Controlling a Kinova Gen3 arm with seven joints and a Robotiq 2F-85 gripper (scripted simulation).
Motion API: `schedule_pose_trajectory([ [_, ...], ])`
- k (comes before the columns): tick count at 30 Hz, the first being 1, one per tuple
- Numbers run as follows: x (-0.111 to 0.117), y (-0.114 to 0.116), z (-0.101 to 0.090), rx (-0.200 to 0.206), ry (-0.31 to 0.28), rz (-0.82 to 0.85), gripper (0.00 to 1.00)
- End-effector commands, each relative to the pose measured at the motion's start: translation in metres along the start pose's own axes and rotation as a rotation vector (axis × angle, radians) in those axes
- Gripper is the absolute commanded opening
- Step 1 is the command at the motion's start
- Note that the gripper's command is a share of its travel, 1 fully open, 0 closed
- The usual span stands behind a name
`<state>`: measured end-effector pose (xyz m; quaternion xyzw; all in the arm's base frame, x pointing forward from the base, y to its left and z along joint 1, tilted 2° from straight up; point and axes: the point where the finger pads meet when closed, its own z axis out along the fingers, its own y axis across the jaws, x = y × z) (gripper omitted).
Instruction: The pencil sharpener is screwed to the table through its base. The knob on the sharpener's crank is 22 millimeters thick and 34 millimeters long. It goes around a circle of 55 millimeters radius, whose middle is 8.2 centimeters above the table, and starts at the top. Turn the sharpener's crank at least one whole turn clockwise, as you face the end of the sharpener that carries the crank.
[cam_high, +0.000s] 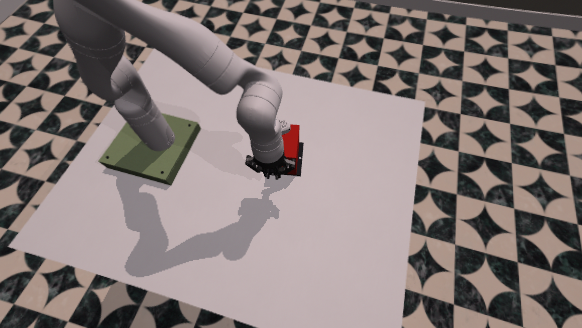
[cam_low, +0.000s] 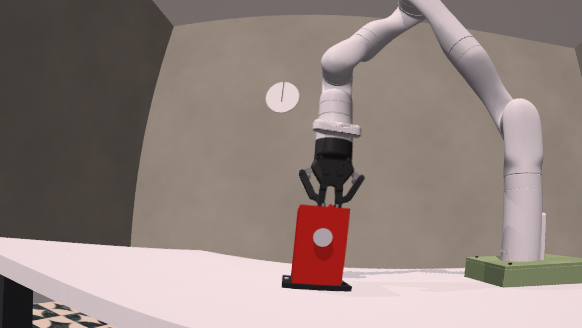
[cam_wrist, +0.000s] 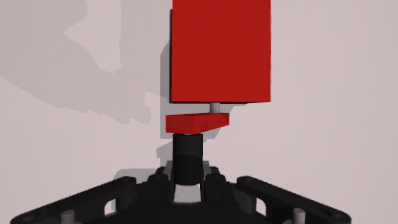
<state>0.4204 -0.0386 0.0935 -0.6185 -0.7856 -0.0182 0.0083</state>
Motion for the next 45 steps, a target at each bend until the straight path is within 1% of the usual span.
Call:
schedule_pose_trajectory([
  [1, 0.0, 0.001, -0.001, -0.004, -0.001, 0.0, 0.0],
  [23, 0.0, 0.004, -0.002, -0.004, -0.001, 0.0, 0.0],
  [34, 0.0, 0.025, -0.006, -0.004, -0.001, 0.0, 0.0],
  [45, 0.0, 0.026, -0.006, -0.004, -0.001, 0.0, 0.0],
])
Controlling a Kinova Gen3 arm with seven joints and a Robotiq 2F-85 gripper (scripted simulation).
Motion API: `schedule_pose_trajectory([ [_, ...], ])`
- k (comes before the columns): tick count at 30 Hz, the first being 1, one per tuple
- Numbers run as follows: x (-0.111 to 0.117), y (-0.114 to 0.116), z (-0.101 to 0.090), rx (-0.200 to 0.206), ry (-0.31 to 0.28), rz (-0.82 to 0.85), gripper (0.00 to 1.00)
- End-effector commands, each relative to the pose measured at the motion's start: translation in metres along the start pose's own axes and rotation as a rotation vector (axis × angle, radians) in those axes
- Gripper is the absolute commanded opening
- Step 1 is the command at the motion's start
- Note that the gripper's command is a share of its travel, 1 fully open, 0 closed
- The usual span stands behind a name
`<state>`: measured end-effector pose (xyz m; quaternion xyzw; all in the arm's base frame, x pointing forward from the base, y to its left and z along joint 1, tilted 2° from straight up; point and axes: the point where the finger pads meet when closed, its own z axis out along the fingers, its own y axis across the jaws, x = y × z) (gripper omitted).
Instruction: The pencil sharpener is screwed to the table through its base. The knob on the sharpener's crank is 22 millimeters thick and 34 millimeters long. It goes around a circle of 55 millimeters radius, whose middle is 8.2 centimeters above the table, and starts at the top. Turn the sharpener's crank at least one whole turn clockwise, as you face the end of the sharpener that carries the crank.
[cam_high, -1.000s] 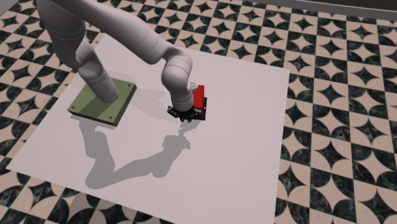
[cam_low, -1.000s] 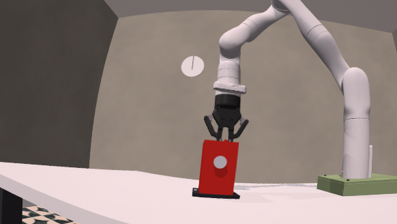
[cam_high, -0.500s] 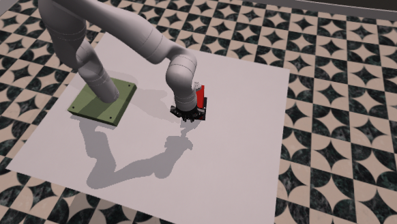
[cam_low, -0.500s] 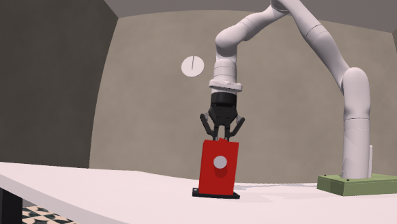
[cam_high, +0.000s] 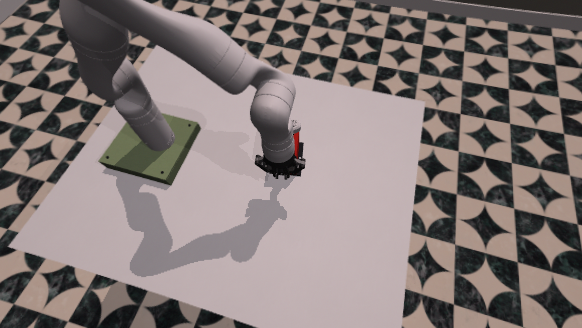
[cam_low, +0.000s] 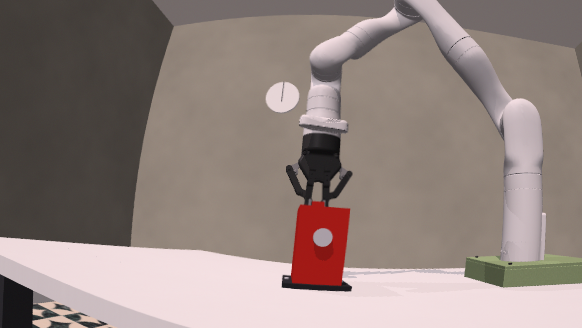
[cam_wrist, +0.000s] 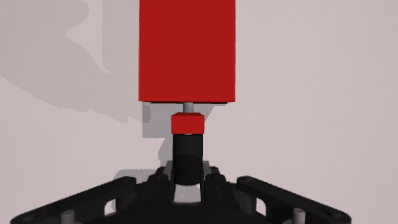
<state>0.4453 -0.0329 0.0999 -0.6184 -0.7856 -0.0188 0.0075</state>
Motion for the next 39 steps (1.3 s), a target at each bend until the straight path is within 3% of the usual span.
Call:
schedule_pose_trajectory([
  [1, -0.0001, 0.0008, -0.0003, -0.002, 0.0, 0.0, 0.0],
  [29, -0.0001, 0.0008, -0.0003, -0.002, 0.0, 0.0, 0.0],
  [30, -0.0001, 0.0008, -0.0003, -0.002, 0.0, 0.0, 0.53],
  [39, -0.0001, 0.0008, -0.0003, -0.002, 0.0, 0.0, 0.53],
])
